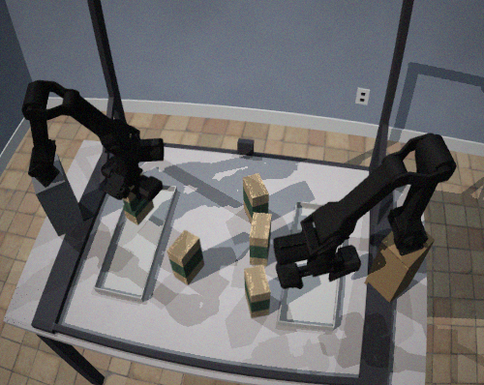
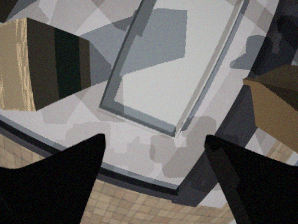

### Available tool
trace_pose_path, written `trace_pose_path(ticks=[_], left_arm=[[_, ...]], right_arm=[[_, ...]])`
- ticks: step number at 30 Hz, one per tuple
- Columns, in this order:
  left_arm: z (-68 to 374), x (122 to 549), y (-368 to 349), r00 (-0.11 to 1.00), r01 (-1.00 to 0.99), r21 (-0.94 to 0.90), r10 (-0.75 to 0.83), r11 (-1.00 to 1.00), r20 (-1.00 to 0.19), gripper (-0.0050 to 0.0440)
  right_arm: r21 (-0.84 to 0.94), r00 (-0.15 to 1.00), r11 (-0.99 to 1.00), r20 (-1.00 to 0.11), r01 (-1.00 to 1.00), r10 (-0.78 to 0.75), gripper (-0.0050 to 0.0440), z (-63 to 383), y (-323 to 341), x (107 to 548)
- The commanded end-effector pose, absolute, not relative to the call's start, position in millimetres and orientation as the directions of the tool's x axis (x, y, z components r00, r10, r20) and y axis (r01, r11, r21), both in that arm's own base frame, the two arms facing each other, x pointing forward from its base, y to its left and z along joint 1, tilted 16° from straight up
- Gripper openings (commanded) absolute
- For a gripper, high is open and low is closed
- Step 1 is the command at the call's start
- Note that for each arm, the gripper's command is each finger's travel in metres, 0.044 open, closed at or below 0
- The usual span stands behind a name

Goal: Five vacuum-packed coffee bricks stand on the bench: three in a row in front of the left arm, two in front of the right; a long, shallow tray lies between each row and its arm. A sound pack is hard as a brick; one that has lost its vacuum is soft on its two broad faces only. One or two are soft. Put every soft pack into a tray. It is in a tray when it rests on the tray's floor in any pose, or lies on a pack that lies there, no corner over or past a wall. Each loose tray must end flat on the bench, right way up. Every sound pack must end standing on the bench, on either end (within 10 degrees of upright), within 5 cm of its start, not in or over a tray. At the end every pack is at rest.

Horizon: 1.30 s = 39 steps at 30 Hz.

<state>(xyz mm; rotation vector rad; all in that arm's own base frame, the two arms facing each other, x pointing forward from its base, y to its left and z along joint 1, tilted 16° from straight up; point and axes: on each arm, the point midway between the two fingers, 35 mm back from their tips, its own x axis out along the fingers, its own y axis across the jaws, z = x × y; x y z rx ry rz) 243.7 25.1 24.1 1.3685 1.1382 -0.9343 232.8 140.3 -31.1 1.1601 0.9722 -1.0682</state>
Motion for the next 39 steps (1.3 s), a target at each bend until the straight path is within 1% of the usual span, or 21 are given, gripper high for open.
trace_pose_path(ticks=[1, 13, 39], left_arm=[[28.0, 246.8, 24.9, 0.254, 0.965, 0.259, 0.127, 0.028, -0.959, 0.0358], [28.0, 246.8, 24.9, 0.254, 0.965, 0.259, 0.127, 0.028, -0.959, 0.0358], [28.0, 246.8, 24.9, 0.254, 0.965, 0.259, 0.127, 0.028, -0.959, 0.0358]], right_arm=[[0.246, 0.252, 0.068, -0.961, 0.967, -0.116, 0.0103, -23.4, 143.2, 235.1], [0.246, 0.252, 0.068, -0.961, 0.967, -0.116, 0.0103, -23.4, 143.2, 235.1], [0.245, 0.252, 0.069, -0.961, 0.967, -0.116, 0.0103, -53.0, 139.4, 242.5]])
